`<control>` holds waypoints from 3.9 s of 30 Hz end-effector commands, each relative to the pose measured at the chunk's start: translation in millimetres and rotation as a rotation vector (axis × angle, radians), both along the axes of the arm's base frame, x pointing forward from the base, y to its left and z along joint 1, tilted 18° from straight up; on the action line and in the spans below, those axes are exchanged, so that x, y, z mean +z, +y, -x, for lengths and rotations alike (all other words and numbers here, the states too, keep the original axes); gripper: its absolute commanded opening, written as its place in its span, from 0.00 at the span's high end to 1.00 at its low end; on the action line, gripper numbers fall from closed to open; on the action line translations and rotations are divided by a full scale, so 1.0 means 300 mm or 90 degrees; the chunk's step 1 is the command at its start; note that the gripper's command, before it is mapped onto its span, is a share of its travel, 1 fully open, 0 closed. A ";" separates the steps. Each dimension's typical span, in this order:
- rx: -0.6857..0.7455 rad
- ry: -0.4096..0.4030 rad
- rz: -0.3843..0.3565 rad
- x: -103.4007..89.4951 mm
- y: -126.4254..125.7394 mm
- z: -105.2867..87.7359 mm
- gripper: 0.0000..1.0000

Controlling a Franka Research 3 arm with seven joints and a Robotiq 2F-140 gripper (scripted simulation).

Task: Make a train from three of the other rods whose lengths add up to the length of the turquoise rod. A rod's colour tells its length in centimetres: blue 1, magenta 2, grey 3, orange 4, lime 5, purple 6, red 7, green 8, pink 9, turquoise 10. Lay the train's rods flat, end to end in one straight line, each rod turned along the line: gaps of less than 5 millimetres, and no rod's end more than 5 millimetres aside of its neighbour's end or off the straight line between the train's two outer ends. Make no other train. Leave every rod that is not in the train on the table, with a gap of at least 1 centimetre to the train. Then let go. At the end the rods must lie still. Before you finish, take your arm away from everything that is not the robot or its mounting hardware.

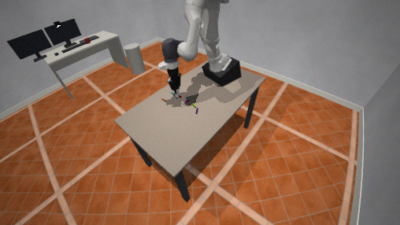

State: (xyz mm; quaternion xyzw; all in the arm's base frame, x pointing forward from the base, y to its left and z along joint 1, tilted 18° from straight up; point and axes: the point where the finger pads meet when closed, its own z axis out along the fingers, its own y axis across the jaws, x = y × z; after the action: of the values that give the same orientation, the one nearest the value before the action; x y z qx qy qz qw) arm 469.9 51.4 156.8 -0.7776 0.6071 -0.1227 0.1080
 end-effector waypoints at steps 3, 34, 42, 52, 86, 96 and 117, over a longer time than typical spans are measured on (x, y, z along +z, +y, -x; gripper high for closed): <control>-0.114 0.009 -0.031 -0.006 -0.004 0.011 0.97; -0.463 0.012 -0.145 -0.017 -0.026 0.037 0.97; -0.549 0.012 -0.172 -0.020 -0.032 0.044 0.97; -0.660 0.012 -0.208 -0.024 -0.041 0.053 0.97; -1.019 0.009 -0.325 -0.039 -0.071 0.081 0.97; -1.120 0.006 -0.358 -0.044 -0.080 0.089 0.97; -1.330 0.000 -0.427 -0.054 -0.101 0.107 0.97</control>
State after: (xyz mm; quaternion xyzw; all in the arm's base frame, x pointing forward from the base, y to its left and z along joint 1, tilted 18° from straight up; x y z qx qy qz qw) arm 441.1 20.1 143.4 0.1160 0.9794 0.0069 0.1652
